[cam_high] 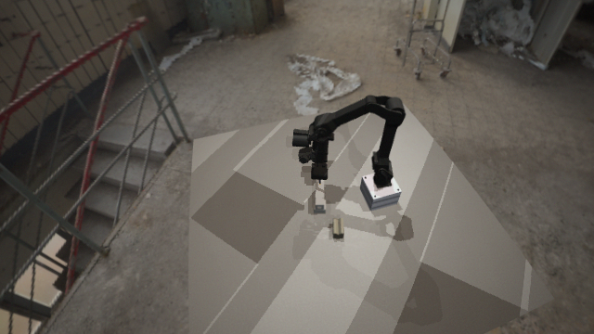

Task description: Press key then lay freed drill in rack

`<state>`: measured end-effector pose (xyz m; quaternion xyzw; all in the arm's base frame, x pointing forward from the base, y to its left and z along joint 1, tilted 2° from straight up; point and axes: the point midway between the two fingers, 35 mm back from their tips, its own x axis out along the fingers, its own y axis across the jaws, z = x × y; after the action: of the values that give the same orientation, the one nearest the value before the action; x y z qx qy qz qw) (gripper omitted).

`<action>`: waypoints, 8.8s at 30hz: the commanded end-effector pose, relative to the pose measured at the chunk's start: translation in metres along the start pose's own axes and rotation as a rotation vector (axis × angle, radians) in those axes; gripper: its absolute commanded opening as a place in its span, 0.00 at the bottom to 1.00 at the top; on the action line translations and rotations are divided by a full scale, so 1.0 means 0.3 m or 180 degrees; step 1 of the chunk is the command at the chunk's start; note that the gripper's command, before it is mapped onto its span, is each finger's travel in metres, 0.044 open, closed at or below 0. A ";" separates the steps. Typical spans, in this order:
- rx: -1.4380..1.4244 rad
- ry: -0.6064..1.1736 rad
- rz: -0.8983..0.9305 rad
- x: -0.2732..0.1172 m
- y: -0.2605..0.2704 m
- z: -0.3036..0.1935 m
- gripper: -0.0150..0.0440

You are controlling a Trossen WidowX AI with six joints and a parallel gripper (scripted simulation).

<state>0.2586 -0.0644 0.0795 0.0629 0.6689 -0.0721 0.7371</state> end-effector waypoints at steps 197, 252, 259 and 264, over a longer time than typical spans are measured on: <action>-0.4984 0.0066 0.0145 0.352 0.578 -0.011 1.00; -0.4984 0.0065 0.0146 0.339 0.591 -0.016 0.25; -0.4983 0.0064 0.0148 0.338 0.615 -0.014 0.25; -0.4983 0.0062 0.0149 0.337 0.641 -0.013 0.25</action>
<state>0.2983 0.1179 -0.0235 -0.4605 0.5309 0.4380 0.5606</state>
